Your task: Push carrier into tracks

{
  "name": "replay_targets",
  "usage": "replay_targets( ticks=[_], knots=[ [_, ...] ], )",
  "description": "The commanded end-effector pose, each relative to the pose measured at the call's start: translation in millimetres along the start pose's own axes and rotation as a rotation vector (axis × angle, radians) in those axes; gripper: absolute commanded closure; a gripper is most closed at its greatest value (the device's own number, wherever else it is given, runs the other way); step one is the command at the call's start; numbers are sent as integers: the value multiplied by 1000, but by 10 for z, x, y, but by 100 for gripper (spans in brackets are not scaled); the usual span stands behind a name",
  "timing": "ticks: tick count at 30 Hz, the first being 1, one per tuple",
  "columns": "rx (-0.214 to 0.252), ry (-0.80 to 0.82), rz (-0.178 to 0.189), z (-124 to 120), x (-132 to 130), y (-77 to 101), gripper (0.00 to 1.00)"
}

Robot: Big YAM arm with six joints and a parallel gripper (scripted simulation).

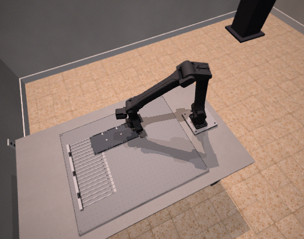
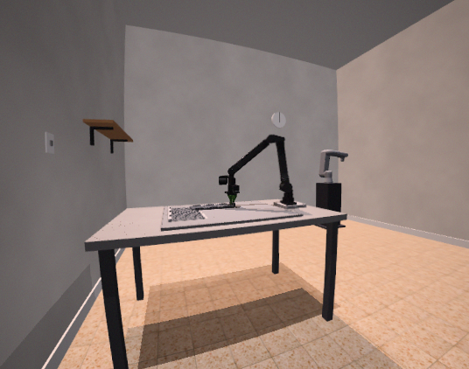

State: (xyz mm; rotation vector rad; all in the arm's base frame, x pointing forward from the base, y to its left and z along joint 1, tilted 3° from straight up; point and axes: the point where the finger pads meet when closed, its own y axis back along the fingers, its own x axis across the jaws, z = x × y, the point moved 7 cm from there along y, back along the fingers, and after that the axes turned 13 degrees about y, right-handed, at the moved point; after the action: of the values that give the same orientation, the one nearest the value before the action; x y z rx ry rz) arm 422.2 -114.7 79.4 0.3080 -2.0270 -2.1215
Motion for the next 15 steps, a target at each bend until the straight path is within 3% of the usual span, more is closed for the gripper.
replay_targets(
  ticks=[1, 15],
  knots=[
    [18, 6, -48, -70, -298, 114, 100],
    [16, 6, -45, -94, -431, 116, 100]
  ],
)
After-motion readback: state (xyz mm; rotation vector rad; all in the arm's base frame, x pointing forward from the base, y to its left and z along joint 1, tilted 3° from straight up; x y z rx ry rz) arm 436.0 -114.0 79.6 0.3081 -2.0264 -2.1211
